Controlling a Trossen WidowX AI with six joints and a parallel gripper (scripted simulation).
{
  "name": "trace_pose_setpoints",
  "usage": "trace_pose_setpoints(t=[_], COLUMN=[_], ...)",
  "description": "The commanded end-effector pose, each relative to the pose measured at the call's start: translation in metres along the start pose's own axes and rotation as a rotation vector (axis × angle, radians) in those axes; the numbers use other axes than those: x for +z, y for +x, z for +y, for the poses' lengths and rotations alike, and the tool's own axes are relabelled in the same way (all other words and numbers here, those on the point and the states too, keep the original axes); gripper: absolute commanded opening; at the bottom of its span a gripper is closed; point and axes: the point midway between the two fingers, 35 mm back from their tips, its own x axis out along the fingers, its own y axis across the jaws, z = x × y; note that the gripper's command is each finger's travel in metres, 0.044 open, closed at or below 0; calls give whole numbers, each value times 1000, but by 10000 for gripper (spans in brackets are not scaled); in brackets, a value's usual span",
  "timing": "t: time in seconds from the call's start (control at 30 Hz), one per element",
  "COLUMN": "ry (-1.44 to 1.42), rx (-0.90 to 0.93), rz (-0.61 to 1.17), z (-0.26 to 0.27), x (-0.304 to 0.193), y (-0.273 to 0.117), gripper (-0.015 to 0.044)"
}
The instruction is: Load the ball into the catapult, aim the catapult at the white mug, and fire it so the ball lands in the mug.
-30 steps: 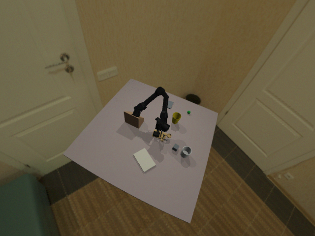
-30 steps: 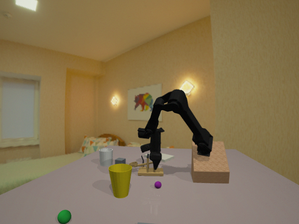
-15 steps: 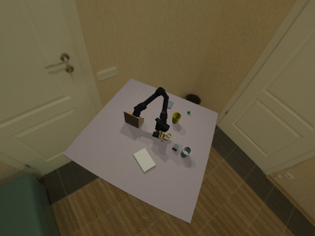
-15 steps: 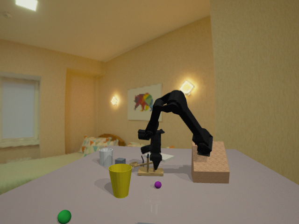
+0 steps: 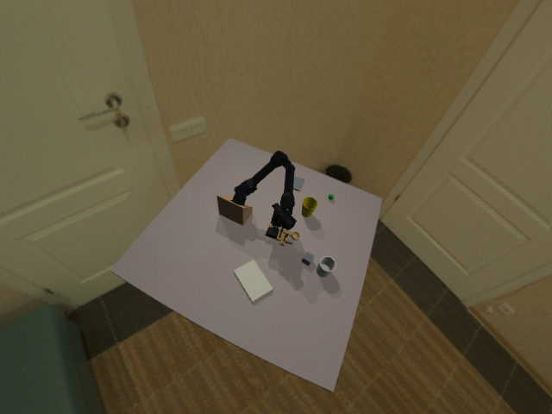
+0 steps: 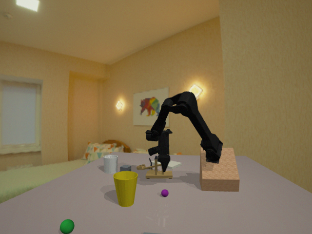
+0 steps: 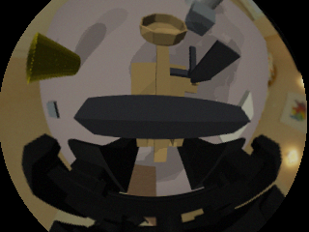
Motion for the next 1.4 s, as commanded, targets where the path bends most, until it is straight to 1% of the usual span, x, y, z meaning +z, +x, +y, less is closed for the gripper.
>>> trace_pose_setpoints(t=[0.0,0.13,0.6,0.97,1.37], ry=[-23,-105,-584,-954,-977], rx=[-14,-15,-20,-22,-23], rz=[-26,-26,-21,-18,-18], z=[0,-3,-25,-53,-57], x=[7,6,4,7,10], y=[-21,-21,-20,-19,-13], gripper=[0,0,0,0,0])
